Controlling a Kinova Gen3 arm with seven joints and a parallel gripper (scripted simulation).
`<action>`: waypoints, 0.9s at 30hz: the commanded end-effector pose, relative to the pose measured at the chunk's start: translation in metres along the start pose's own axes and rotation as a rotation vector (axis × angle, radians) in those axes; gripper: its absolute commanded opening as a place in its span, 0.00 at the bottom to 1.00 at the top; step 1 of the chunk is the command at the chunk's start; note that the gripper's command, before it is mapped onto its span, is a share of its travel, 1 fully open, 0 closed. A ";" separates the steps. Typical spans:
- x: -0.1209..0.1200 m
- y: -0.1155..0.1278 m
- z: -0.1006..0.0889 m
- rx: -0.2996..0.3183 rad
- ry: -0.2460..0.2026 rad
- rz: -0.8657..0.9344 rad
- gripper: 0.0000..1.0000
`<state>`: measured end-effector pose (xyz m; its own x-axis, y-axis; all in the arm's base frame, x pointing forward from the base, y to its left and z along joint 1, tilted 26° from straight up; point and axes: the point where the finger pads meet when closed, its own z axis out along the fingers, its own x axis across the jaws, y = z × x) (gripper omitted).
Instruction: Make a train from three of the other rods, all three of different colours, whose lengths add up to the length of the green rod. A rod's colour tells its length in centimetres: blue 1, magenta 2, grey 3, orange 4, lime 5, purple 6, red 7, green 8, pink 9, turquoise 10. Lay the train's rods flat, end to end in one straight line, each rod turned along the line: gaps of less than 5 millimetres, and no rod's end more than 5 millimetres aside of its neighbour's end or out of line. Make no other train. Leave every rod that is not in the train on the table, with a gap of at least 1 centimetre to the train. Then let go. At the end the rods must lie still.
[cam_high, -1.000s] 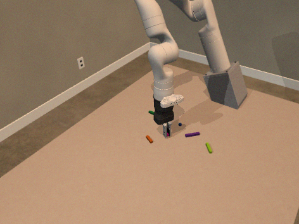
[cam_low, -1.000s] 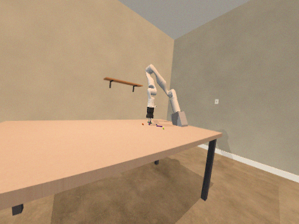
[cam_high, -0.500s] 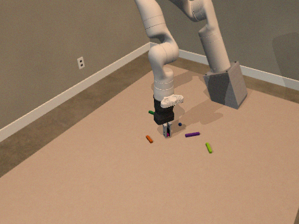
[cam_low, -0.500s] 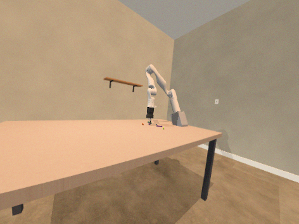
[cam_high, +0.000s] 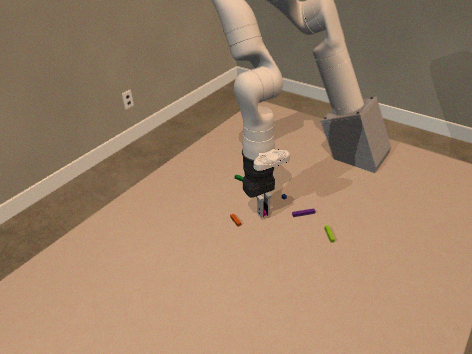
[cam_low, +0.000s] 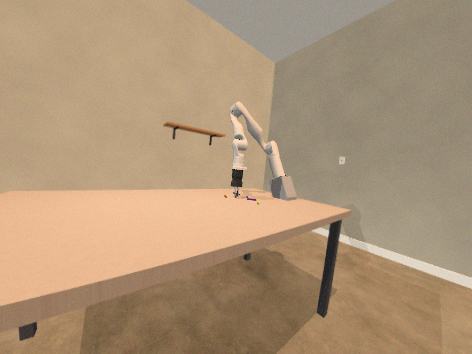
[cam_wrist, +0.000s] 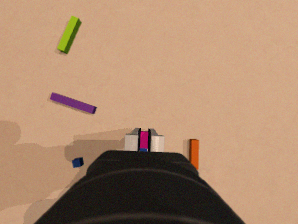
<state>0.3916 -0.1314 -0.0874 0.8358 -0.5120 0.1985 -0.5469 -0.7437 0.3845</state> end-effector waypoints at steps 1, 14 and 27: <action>0.000 0.000 -0.001 0.001 0.001 0.000 0.24; 0.000 -0.001 0.004 0.001 0.001 0.000 0.24; 0.000 -0.001 0.011 0.001 0.001 0.000 0.24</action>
<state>0.3917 -0.1365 -0.0973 0.8353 -0.5120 0.2000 -0.5477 -0.7437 0.3834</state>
